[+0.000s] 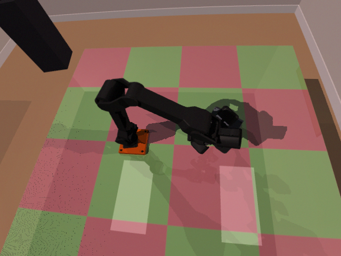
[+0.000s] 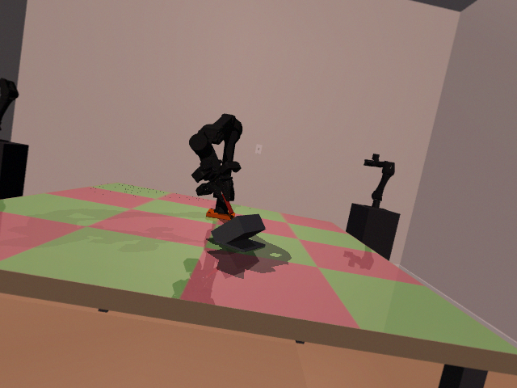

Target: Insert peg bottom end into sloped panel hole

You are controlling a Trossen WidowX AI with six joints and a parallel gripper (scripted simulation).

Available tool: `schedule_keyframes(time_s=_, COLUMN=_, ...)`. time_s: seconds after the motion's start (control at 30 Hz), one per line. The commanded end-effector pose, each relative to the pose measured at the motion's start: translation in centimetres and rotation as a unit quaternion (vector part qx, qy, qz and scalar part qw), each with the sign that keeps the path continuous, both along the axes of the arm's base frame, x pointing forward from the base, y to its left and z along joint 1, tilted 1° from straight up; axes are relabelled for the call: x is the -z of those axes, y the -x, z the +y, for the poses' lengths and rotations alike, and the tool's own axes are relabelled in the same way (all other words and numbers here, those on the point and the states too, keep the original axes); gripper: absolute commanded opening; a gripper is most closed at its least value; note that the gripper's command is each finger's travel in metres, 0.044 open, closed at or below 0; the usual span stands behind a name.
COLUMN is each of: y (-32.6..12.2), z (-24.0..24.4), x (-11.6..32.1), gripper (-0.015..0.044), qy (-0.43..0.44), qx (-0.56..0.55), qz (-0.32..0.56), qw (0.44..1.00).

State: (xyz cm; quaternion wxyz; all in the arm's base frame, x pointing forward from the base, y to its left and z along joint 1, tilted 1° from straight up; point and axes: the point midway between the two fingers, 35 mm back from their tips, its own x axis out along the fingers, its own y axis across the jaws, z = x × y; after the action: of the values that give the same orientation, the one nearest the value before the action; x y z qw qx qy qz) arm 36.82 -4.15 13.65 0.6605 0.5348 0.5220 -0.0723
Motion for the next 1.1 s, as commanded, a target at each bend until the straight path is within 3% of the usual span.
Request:
schedule_keyframes(time_s=0.0, y=-0.1, z=0.2, x=0.3, gripper=0.0000, qy=-0.004, qx=0.000, qz=0.001, qw=1.000)
schedule_keyframes(time_s=1.07, y=-1.0, z=1.0, x=1.5, gripper=0.0000, qy=-0.004, qx=-0.003, qz=-0.005, qw=1.000)
